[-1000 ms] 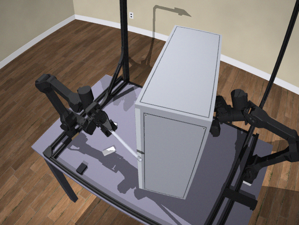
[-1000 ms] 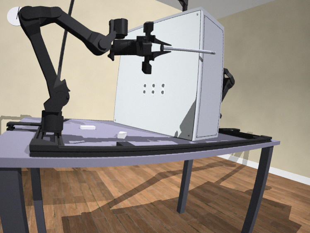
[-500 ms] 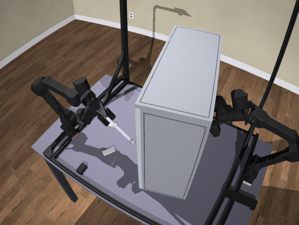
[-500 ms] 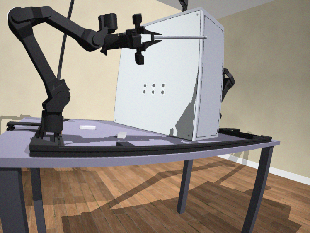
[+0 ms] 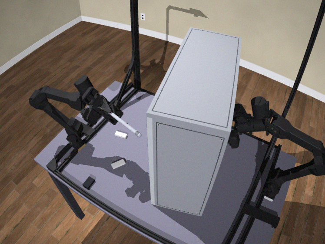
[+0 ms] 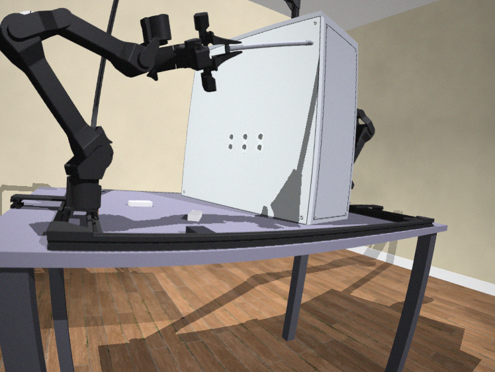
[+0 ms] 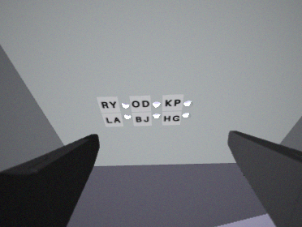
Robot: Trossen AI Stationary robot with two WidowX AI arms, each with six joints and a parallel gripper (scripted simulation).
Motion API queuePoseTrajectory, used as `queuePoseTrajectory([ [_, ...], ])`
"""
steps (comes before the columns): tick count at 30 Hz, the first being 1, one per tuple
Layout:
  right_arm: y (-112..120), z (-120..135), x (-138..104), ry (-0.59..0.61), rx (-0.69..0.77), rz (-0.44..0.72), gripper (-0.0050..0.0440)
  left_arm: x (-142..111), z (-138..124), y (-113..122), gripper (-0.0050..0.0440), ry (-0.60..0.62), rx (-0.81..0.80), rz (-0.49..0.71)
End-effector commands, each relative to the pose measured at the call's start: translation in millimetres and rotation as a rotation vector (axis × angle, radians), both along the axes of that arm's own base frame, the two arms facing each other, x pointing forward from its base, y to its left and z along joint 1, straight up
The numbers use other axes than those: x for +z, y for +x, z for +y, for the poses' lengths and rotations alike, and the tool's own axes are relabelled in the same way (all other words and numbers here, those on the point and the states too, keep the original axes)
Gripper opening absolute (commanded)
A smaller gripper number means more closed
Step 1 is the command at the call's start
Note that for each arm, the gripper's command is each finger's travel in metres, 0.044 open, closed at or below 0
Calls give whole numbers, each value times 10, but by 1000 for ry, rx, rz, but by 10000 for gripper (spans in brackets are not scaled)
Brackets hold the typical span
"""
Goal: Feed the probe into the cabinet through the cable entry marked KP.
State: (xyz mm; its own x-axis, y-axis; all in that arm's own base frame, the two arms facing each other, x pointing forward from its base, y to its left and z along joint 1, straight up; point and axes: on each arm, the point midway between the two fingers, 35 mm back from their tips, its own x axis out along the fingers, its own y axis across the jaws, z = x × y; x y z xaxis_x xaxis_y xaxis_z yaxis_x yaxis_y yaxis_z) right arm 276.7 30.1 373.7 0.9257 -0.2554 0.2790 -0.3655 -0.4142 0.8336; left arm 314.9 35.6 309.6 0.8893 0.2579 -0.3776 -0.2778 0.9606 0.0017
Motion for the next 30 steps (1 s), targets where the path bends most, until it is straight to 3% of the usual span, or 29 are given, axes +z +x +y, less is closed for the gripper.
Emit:
queuePoseTrajectory([
  [1, -40, 40, -5, 3, 14, -4, 0, 14, 3, -3, 440, -1, 3, -4],
  [26, -503, 715, -88, 47, 307, -11, 0, 14, 3, -3, 440, -1, 3, -4],
  [30, -552, 868, -195, 14, 355, 18, 0, 14, 3, -3, 440, -1, 3, -4],
])
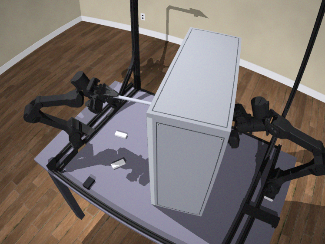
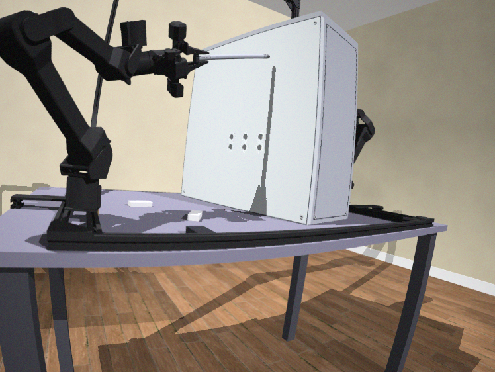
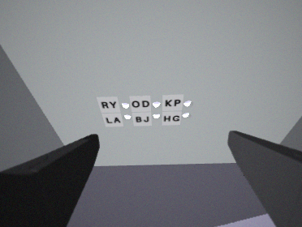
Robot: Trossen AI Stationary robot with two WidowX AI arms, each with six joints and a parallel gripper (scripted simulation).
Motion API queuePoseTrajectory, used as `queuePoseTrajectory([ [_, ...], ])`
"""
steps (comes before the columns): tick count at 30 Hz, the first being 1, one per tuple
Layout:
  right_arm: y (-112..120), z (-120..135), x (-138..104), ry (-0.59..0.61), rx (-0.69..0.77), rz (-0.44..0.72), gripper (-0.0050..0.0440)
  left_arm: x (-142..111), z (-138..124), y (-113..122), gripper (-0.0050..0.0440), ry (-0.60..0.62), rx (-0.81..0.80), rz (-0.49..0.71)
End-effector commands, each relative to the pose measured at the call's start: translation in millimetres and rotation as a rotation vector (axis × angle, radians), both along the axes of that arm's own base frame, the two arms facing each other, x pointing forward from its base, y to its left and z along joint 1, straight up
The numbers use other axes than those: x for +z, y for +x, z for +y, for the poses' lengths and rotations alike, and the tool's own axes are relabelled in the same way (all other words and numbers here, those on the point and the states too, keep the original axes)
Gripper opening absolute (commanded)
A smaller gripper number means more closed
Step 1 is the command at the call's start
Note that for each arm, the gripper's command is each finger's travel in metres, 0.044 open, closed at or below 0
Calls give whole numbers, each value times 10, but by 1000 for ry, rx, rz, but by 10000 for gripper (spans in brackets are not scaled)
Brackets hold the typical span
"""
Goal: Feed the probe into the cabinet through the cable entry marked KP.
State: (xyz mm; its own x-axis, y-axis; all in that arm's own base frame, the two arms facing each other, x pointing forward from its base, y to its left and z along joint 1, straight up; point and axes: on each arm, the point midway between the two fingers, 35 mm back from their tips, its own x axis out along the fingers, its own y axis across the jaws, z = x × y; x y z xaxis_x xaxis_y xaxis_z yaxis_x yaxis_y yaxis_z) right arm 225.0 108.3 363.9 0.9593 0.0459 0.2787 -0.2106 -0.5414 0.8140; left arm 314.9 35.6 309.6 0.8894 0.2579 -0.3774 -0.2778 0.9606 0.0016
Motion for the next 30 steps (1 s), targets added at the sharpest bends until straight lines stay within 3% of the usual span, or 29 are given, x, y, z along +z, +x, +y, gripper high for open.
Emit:
queuePoseTrajectory([
  [1, -49, 123, -125, -36, 40, 22, 0, 13, 3, -3, 440, -1, 3, -3],
  [12, -180, 388, -436, -146, 126, 67, 0, 13, 3, -3, 440, -1, 3, -3],
  [17, -300, 571, -415, -172, 203, 46, 0, 13, 3, -3, 440, -1, 3, -3],
  [30, -320, 726, -1063, -361, 218, 121, 0, 13, 3, -3, 440, -1, 3, -3],
])
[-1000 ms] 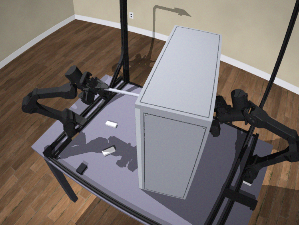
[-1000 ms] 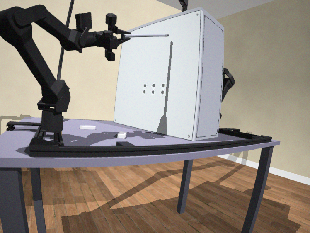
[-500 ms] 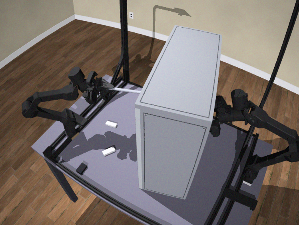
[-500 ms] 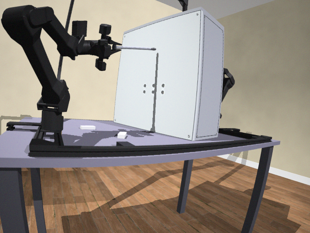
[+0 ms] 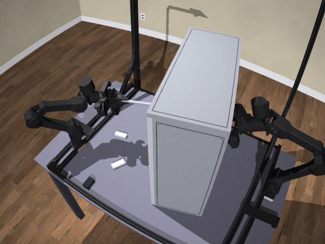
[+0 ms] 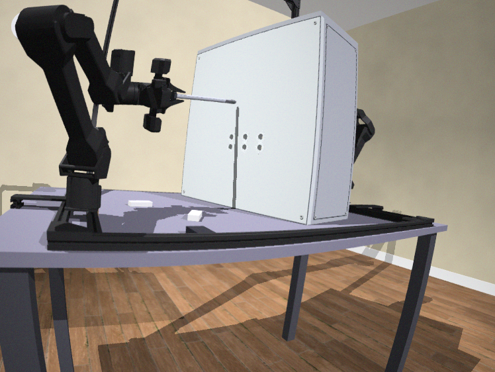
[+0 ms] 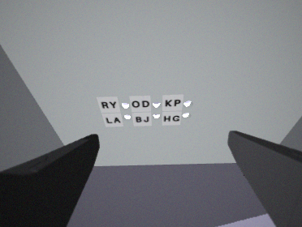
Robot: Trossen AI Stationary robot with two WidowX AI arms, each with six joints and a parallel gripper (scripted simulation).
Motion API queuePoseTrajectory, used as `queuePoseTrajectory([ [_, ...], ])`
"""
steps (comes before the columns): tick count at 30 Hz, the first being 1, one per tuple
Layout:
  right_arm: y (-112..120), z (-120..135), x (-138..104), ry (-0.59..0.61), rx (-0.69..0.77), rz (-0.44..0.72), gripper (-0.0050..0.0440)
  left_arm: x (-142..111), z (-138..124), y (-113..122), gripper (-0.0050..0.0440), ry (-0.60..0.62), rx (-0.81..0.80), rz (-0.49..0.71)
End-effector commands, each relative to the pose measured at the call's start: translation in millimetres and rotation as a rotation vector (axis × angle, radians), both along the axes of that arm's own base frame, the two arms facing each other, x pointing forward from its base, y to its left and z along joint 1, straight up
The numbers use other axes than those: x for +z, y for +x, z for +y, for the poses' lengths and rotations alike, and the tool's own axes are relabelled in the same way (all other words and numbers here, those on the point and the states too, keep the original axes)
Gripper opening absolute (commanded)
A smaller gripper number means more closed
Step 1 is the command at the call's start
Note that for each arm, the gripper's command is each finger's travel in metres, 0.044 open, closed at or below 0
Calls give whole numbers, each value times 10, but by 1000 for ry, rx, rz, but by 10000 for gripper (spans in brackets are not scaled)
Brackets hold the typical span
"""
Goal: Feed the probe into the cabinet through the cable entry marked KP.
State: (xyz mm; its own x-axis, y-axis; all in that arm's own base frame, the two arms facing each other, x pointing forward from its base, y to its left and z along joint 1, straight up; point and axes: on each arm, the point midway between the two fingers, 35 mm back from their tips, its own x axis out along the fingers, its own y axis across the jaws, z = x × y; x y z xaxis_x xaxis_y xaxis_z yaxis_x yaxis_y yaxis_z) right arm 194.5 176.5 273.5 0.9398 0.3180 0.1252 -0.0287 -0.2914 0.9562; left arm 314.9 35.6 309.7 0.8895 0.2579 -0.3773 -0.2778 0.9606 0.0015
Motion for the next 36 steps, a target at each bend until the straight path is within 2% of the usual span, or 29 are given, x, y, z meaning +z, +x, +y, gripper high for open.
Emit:
queuePoseTrajectory([
  [1, -17, 39, -197, -74, -1, 13, 0, 12, 3, -3, 440, -1, 3, -3],
  [16, -60, 58, -790, -298, -9, 29, 0, 12, 3, -3, 440, -1, 3, -3],
  [23, -151, 35, -826, -296, -8, 30, 0, 12, 3, -3, 440, -1, 3, -3],
  [36, -106, 74, -810, -296, -8, 30, 0, 12, 3, -3, 440, -1, 3, -3],
])
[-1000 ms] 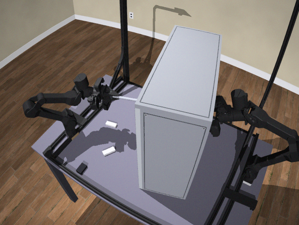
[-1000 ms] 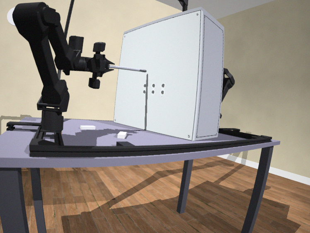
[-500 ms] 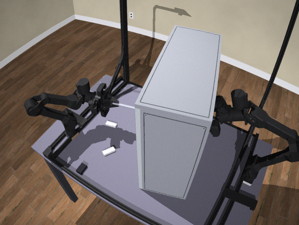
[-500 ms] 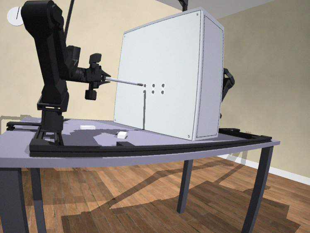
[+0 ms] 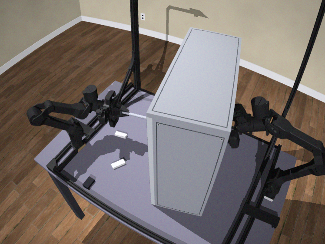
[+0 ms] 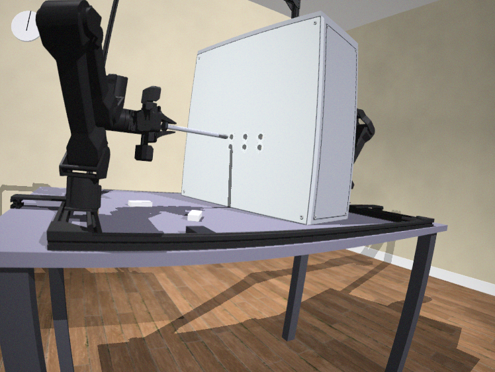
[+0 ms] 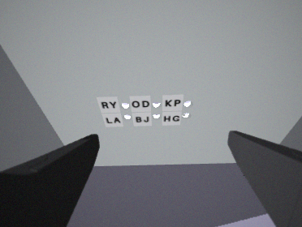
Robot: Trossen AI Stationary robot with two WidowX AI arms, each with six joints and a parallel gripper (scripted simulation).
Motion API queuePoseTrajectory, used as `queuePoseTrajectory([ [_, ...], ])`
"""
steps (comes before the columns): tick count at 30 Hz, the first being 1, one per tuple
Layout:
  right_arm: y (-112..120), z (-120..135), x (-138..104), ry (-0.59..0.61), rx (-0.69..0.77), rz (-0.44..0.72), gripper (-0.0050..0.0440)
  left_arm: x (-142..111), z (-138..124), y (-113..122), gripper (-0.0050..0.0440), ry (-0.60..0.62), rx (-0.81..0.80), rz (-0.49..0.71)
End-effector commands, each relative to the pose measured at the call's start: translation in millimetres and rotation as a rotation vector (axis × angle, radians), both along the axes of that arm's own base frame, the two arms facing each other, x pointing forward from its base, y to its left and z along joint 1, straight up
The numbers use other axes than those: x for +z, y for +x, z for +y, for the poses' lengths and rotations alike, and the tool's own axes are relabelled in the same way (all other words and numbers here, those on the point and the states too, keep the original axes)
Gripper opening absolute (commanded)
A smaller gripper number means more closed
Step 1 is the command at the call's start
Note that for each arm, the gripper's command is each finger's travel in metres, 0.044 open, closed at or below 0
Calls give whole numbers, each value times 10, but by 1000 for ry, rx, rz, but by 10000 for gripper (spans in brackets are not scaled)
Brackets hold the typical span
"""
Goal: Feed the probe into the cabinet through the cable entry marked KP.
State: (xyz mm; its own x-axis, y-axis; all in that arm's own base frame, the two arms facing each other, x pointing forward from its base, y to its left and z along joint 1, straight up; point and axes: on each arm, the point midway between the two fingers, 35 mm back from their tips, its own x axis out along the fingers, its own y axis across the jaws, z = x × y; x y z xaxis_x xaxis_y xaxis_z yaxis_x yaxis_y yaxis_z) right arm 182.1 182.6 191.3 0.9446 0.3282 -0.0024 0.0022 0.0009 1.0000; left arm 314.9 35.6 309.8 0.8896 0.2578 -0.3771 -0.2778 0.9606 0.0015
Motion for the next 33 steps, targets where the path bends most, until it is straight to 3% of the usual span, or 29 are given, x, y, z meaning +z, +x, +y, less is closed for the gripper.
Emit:
queuePoseTrajectory([
  [1, 28, 17, 13, 1, 1, -2, 0, 11, 3, -3, 440, -1, 3, -3],
  [33, 439, 200, 46, 1, 1, -2, 0, 11, 3, -3, 440, -1, 3, -3],
])
